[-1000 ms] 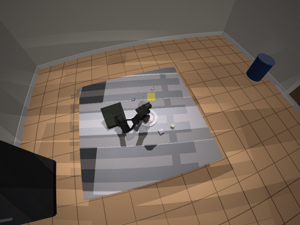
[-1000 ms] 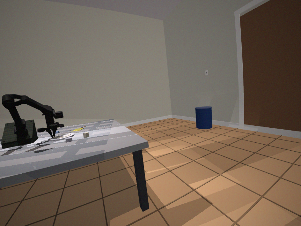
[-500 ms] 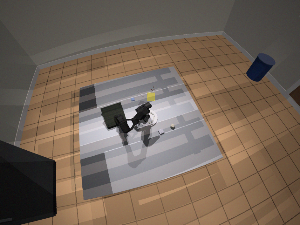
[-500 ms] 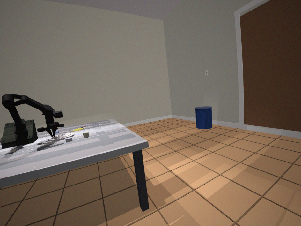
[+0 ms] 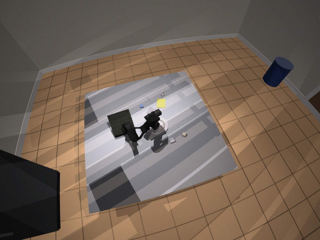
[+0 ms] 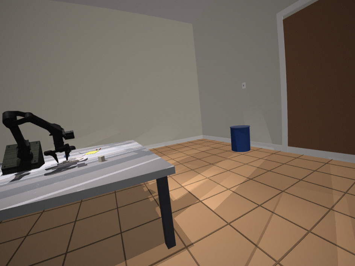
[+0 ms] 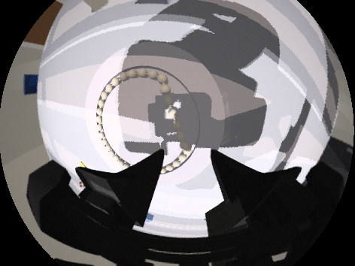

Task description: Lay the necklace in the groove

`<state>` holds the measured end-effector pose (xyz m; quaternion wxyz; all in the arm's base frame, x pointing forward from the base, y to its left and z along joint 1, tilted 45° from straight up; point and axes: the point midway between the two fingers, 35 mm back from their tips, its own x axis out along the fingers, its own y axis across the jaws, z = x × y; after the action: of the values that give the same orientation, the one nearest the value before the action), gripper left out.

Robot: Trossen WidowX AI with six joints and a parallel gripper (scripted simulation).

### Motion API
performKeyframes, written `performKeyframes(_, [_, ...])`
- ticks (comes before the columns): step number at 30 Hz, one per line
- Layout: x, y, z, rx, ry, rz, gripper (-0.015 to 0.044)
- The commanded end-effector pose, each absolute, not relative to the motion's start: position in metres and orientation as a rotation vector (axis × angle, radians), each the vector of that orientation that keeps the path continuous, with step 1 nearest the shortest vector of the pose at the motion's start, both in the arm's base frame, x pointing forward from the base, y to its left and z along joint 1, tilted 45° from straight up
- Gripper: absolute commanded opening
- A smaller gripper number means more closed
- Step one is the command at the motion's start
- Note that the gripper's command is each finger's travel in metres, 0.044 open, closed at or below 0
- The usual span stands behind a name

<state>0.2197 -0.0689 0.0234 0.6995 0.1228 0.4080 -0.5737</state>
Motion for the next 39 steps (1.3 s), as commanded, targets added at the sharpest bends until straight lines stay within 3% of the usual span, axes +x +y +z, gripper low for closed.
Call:
performKeyframes(1, [0.219, -0.068, 0.025, 0.273, 0.909, -1.278, 0.0368])
performKeyframes(4, [0.219, -0.068, 0.025, 0.267, 0.913, -1.279, 0.0440])
performKeyframes(22, [0.218, -0.064, 0.029, 0.268, 0.907, -1.276, 0.0440])
performKeyframes(34, [0.274, -0.084, 0.090, -0.205, 1.239, -0.947, 0.0125])
performKeyframes(39, [0.276, -0.085, 0.094, -0.238, 1.259, -0.924, 0.0120])
